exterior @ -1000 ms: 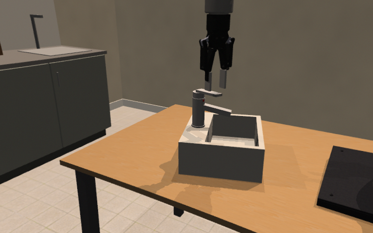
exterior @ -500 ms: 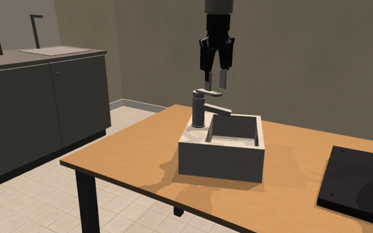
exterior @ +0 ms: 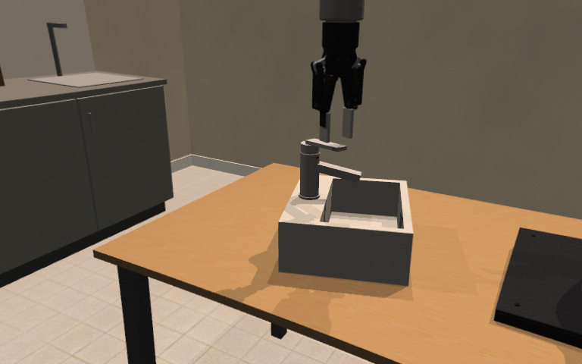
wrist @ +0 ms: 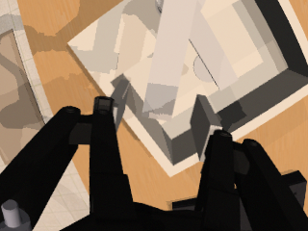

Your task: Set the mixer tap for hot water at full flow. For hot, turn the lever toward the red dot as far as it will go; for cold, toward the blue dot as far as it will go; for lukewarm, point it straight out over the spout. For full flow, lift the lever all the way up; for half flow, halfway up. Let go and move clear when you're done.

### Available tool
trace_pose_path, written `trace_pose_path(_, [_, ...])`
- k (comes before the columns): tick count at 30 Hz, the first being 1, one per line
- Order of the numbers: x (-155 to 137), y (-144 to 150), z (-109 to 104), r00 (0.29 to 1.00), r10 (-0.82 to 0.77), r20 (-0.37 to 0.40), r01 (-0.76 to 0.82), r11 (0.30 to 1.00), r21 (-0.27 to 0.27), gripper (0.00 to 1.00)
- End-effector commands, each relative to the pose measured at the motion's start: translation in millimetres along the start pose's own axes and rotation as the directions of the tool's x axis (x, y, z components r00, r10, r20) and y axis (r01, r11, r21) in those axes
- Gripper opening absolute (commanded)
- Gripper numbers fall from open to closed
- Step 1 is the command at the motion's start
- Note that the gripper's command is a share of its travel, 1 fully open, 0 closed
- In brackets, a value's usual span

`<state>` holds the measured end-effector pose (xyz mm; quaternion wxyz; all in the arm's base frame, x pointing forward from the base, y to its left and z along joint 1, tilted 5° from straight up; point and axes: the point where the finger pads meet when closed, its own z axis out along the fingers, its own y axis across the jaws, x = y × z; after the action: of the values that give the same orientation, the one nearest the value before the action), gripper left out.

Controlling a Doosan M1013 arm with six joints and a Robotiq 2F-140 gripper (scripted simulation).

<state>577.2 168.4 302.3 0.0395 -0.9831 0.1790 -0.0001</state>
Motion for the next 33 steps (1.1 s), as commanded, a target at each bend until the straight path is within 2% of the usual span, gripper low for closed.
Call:
trace_pose_path(1, [0.0,0.0,0.2,1.000,0.000,0.000,0.000,1.000,0.000,0.39])
trace_pose_path(13, [0.0,0.0,5.8,1.000,0.000,0.000,0.000,1.000,0.000,0.39])
trace_pose_path(33, [0.0,0.0,30.3,1.000,0.000,0.000,0.000,1.000,0.000,0.39])
